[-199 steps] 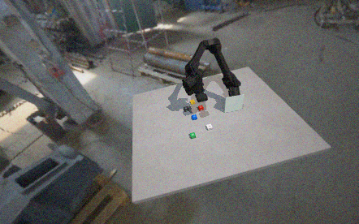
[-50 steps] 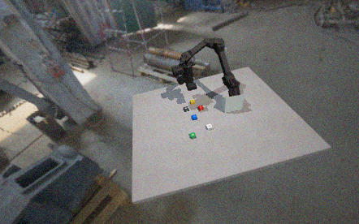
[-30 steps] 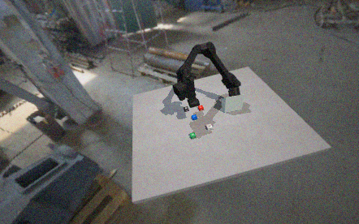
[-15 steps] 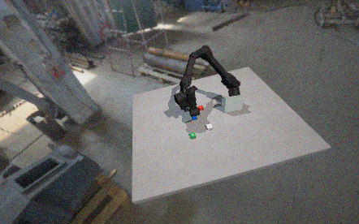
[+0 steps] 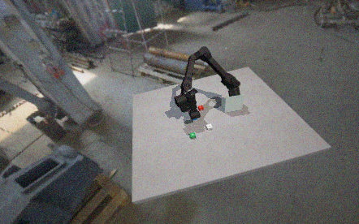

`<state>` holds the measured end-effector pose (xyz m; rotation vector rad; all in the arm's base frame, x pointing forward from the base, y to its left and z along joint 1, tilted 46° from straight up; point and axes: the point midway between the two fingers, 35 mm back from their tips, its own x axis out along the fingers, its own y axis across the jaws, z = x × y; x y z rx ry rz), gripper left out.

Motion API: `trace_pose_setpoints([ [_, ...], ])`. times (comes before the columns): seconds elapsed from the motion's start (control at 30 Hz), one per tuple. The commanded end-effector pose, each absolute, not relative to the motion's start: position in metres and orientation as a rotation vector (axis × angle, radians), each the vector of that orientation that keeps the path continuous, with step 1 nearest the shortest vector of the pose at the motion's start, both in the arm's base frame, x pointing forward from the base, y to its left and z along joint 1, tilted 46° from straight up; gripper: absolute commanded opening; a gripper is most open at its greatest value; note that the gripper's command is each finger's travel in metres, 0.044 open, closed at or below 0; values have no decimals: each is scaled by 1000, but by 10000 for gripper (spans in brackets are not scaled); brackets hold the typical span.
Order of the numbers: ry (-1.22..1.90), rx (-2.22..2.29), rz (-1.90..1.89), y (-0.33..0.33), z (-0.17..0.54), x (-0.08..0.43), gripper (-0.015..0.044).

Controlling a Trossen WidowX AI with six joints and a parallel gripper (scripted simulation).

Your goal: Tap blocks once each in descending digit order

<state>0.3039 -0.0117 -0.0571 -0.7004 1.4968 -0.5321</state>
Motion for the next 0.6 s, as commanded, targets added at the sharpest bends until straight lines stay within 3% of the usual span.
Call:
trace_pose_setpoints([
  [0.0,1497,-711,-533,-17,-61,303,20],
  [0.4,1497,-710,-532,4,-41,303,20],
  [0.57,1484,-698,-509,40,-54,301,151],
])
